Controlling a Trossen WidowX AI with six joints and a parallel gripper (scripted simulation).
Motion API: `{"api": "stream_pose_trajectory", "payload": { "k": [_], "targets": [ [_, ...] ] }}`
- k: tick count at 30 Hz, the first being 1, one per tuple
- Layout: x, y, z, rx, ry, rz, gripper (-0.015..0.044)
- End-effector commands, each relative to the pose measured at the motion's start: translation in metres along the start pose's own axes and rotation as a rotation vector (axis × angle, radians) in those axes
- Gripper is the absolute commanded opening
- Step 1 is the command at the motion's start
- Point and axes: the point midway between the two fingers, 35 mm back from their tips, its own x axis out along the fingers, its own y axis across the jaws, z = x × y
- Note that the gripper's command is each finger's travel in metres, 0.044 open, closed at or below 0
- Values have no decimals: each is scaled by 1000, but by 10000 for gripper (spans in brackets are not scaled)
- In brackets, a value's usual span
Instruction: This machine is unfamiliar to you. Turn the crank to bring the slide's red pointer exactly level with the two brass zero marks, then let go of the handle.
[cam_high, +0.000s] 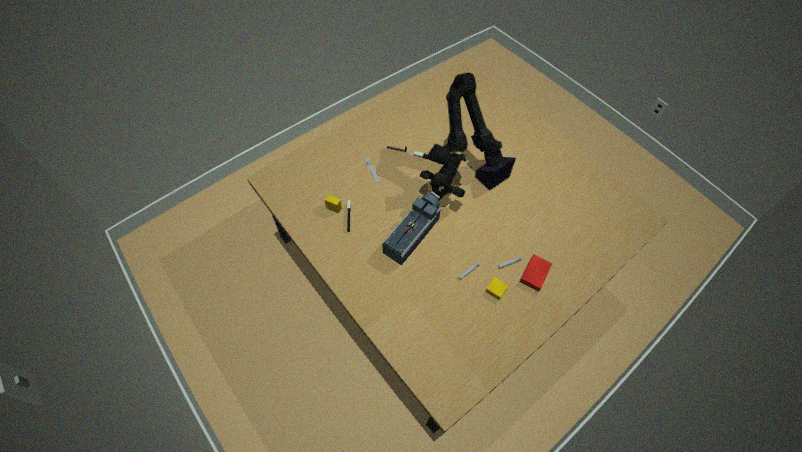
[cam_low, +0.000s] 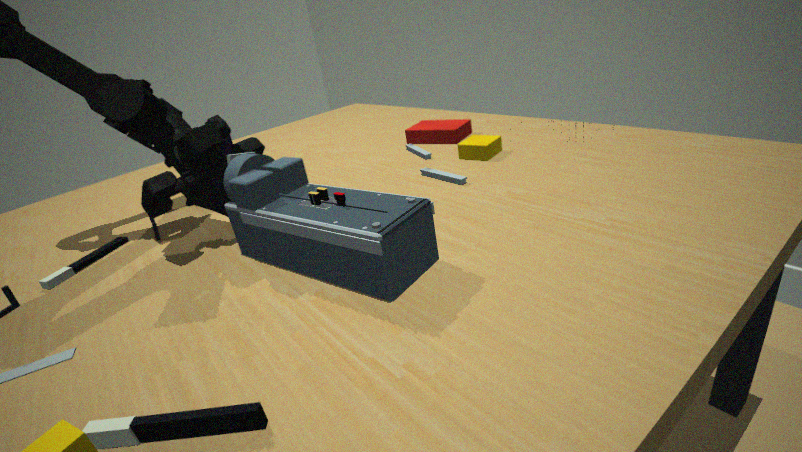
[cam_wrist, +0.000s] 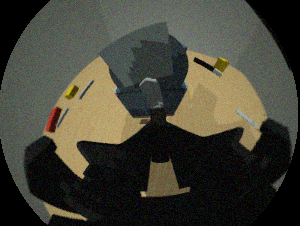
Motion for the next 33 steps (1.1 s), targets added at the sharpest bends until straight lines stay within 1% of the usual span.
{"api": "stream_pose_trajectory", "payload": {
  "k": [1, 33],
  "targets": [
    [-2, -9, 1, 11, -1, -27, 0],
    [-8, -17, 6, 11, -2, -28, 0]
  ]
}}
